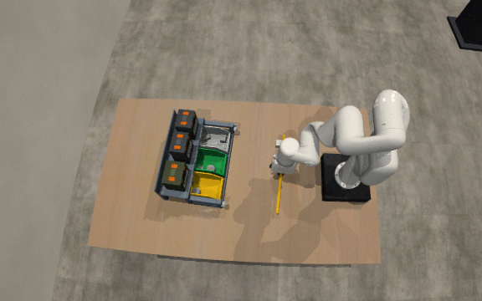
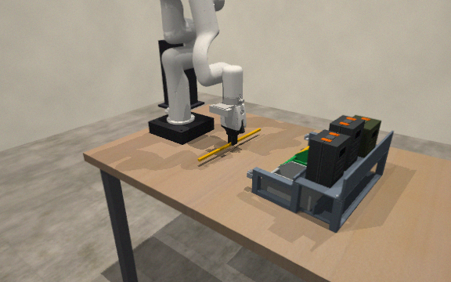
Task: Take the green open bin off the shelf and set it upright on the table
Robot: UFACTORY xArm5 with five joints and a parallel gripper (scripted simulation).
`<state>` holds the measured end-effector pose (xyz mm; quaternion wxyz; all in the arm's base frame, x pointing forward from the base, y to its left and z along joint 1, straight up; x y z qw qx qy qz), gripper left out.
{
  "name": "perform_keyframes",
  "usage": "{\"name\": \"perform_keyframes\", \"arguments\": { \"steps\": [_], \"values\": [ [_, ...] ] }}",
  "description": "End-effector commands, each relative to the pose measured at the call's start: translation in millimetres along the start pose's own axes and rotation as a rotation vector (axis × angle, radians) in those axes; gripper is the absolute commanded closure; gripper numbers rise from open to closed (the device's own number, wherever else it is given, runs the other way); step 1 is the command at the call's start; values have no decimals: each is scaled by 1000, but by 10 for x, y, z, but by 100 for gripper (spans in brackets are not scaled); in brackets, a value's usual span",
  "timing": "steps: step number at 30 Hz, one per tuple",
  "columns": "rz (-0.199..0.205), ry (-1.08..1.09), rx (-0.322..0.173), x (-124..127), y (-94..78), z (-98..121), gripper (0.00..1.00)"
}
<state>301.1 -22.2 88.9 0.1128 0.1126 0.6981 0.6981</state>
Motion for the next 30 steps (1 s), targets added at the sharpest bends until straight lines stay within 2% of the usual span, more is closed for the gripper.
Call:
{"name": "perform_keyframes", "arguments": {
  "steps": [1, 17, 30],
  "values": [
    [-5, 0, 5, -12, -46, 9, 100],
    [-5, 0, 5, -10, -201, 7, 100],
    [-5, 0, 5, -10, -201, 7, 100]
  ]
}}
Point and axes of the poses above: the point where the finger pads meet when closed, its own y axis back along the fingers, its own x axis across the jaws, z = x × y, the point moved 10 cm from there along y, back along the fingers, and after that the axes turned 12 degrees about -y, right-handed, at the moved point
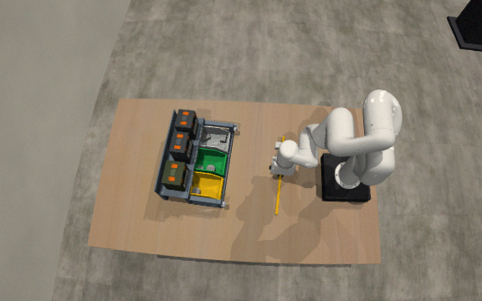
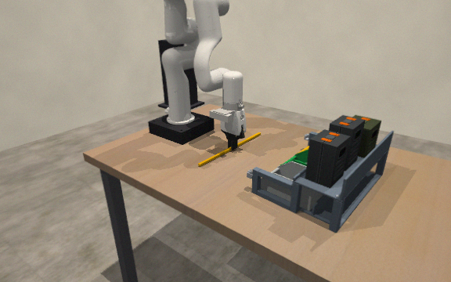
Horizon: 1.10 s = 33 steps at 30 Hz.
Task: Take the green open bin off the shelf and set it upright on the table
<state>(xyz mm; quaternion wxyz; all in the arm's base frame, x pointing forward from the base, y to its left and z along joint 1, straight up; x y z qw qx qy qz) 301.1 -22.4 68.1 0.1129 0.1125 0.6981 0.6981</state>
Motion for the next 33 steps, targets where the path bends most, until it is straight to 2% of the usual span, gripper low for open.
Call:
{"name": "perform_keyframes", "arguments": {
  "steps": [1, 19, 20, 33],
  "values": [
    [-5, 0, 5, -9, 7, 8, 100],
    [-5, 0, 5, -9, 7, 8, 100],
    [-3, 0, -1, -10, 7, 3, 0],
    [-3, 0, -1, -10, 7, 3, 0]
  ]
}}
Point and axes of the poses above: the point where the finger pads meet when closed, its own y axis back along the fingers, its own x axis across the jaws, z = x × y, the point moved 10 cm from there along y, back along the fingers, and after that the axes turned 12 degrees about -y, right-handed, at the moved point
